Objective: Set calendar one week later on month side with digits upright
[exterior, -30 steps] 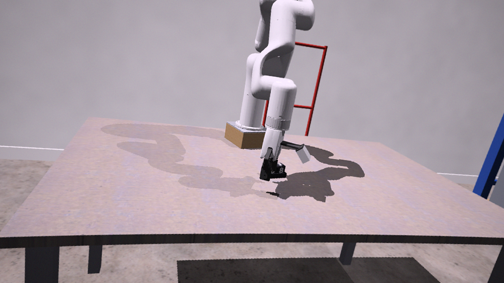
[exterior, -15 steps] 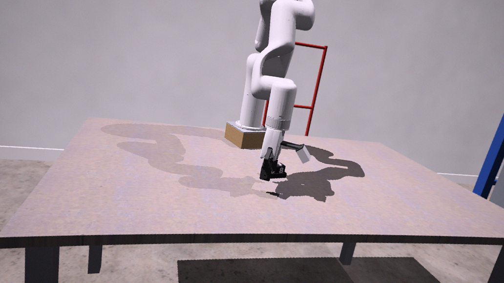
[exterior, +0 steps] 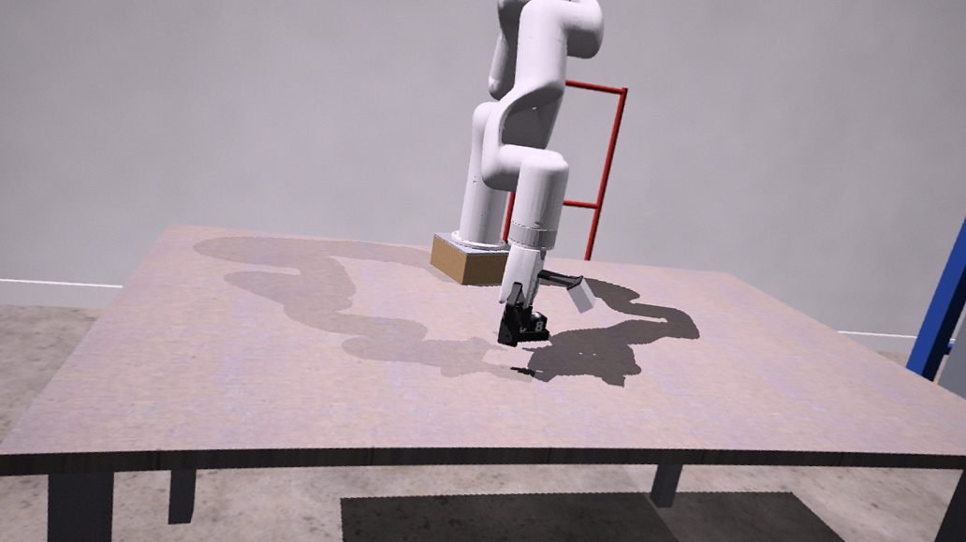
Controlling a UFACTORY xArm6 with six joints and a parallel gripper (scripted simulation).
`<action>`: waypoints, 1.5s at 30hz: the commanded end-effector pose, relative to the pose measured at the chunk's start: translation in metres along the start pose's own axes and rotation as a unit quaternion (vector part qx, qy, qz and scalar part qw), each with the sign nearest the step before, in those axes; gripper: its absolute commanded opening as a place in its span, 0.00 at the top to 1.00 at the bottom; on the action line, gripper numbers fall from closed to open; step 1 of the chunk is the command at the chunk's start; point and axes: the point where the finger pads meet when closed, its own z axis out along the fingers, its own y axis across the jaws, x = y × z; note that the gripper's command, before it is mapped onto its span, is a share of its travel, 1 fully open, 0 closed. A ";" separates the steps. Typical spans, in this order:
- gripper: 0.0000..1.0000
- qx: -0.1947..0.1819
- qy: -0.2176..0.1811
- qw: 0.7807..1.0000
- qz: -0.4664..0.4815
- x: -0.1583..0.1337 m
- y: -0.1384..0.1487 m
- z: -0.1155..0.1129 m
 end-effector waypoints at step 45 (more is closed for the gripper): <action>0.00 -0.002 0.001 1.000 0.003 0.001 0.001 -0.014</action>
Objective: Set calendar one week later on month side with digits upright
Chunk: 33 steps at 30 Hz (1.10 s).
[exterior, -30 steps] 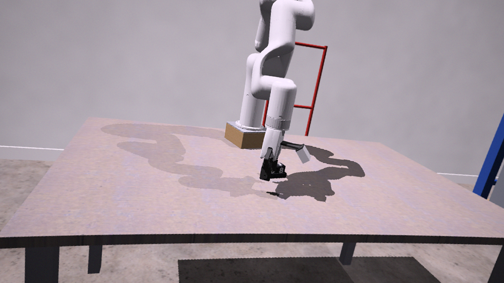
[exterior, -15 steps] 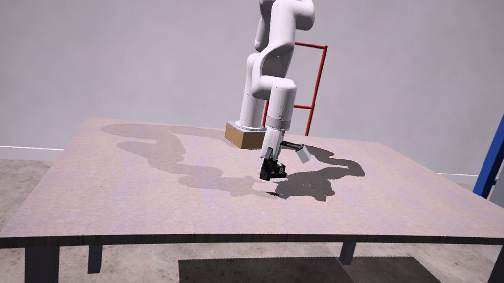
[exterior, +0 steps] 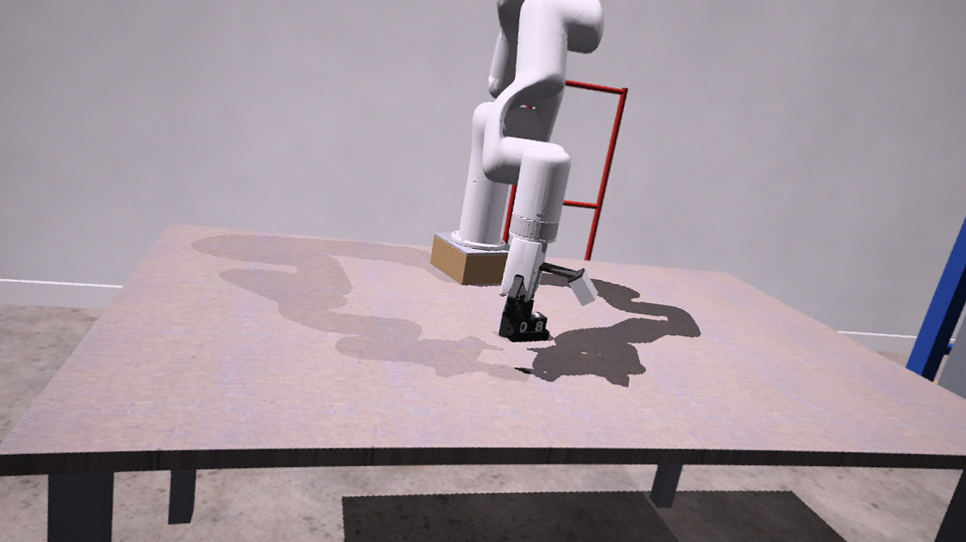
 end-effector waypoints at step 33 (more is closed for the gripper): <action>0.00 -0.001 0.001 0.966 0.259 -0.040 -0.031 -0.002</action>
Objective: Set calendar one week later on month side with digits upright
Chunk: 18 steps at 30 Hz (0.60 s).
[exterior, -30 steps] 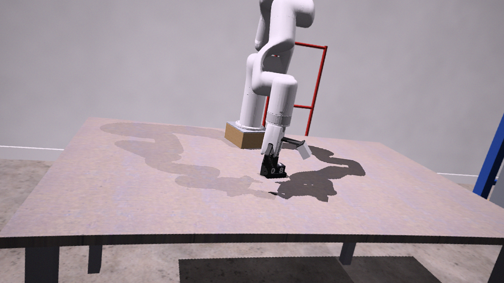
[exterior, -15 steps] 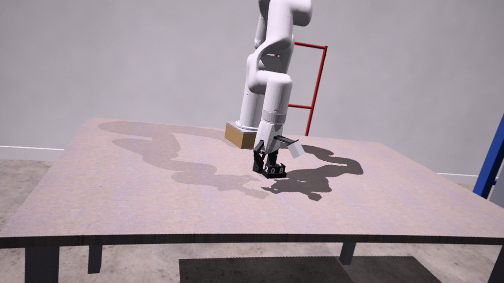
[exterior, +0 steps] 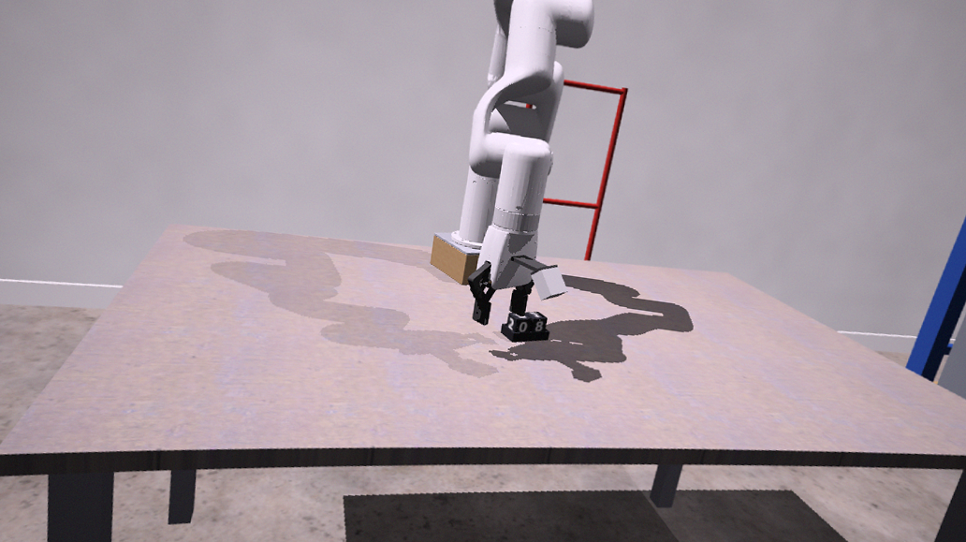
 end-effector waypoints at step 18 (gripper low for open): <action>0.00 -0.004 0.002 0.990 0.141 -0.031 -0.004 -0.002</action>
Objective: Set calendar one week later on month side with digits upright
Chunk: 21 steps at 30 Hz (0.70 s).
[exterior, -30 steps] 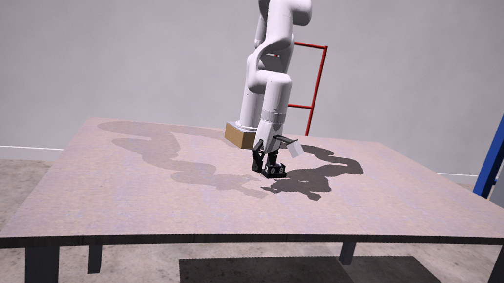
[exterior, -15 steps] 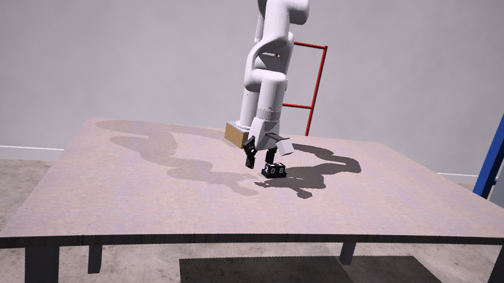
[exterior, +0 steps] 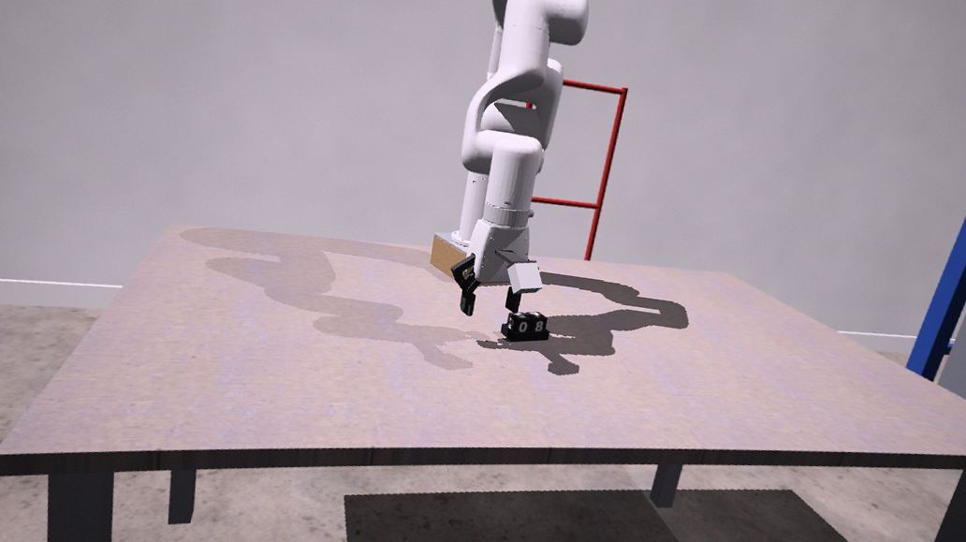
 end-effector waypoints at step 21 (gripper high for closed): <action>0.00 -0.003 0.003 0.982 0.186 -0.030 0.004 -0.002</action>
